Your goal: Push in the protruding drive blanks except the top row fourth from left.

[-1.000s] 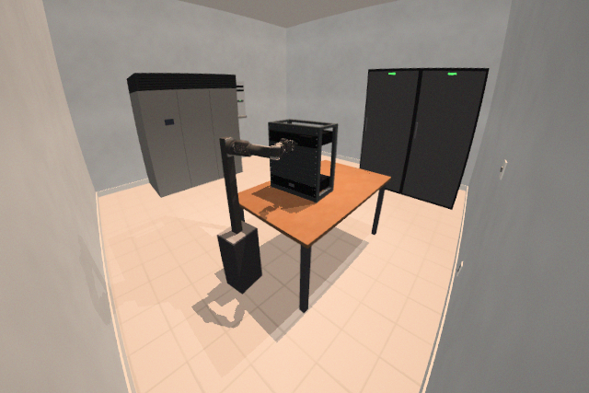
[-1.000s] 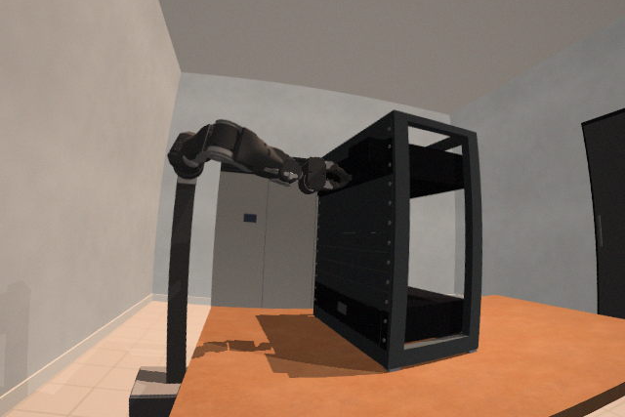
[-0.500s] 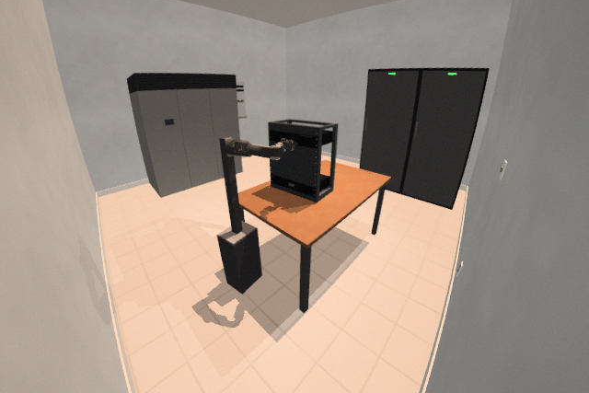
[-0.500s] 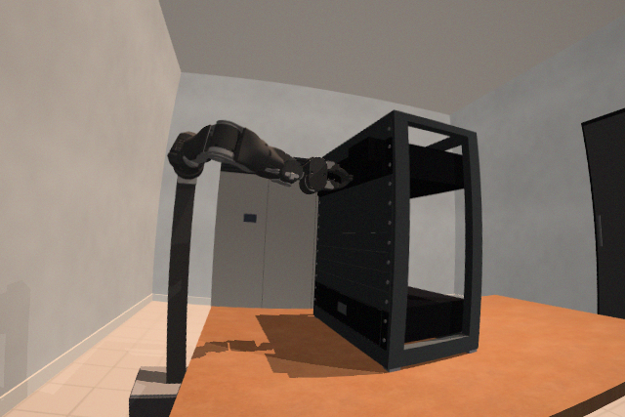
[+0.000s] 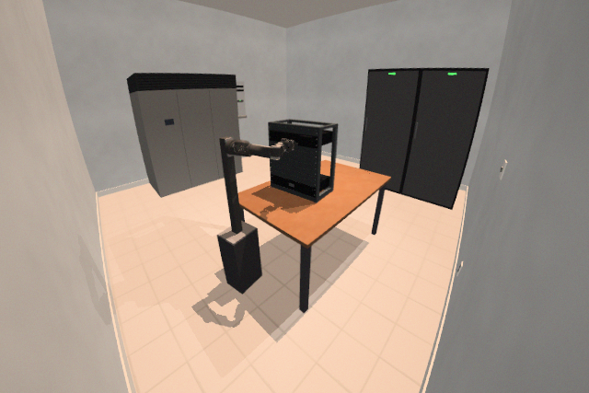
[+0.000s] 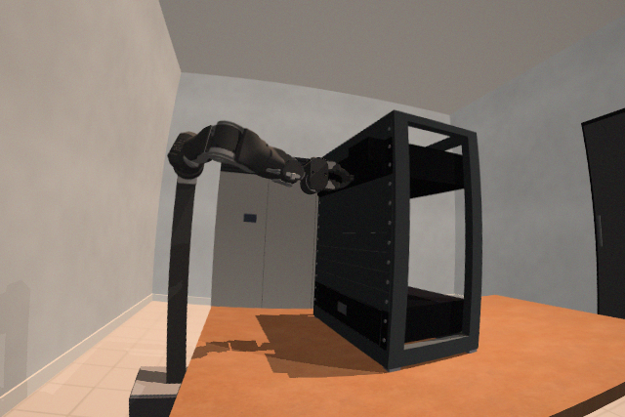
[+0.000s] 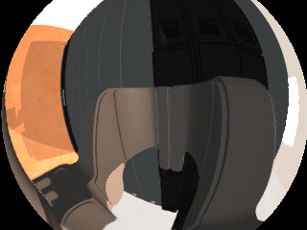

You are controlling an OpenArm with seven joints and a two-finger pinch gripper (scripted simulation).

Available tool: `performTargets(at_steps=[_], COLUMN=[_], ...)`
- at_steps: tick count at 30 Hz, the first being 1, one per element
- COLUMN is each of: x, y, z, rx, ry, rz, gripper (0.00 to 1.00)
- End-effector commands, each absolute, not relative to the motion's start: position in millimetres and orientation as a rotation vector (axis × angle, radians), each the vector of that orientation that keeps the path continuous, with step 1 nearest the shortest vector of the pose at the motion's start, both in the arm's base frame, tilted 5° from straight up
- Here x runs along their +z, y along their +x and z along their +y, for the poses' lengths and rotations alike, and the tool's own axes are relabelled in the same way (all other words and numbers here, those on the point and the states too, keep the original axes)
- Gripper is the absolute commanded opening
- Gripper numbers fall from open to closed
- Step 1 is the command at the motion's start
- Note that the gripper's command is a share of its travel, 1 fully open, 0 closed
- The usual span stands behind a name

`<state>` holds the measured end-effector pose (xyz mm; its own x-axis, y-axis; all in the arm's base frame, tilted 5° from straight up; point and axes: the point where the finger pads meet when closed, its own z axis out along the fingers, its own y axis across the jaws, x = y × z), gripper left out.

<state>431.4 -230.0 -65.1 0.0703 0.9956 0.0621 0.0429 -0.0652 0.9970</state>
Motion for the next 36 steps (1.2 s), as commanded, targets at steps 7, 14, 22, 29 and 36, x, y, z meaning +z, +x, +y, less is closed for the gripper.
performTargets(at_steps=[7, 14, 22, 29, 36], x=[-63.7, -63.8, -63.8, -63.8, -62.7], y=[436.5, 438.0, 438.0, 437.9, 431.9], z=[-230.0, -230.0, -230.0, -230.0, -228.3], rx=[1.185, 1.185, 1.185, 1.185, 1.189], ry=[1.326, 1.326, 1.326, 1.326, 1.323], rz=[1.162, 1.162, 1.162, 1.162, 1.163], gripper=[0.0, 0.0, 0.0, 0.0, 0.0])
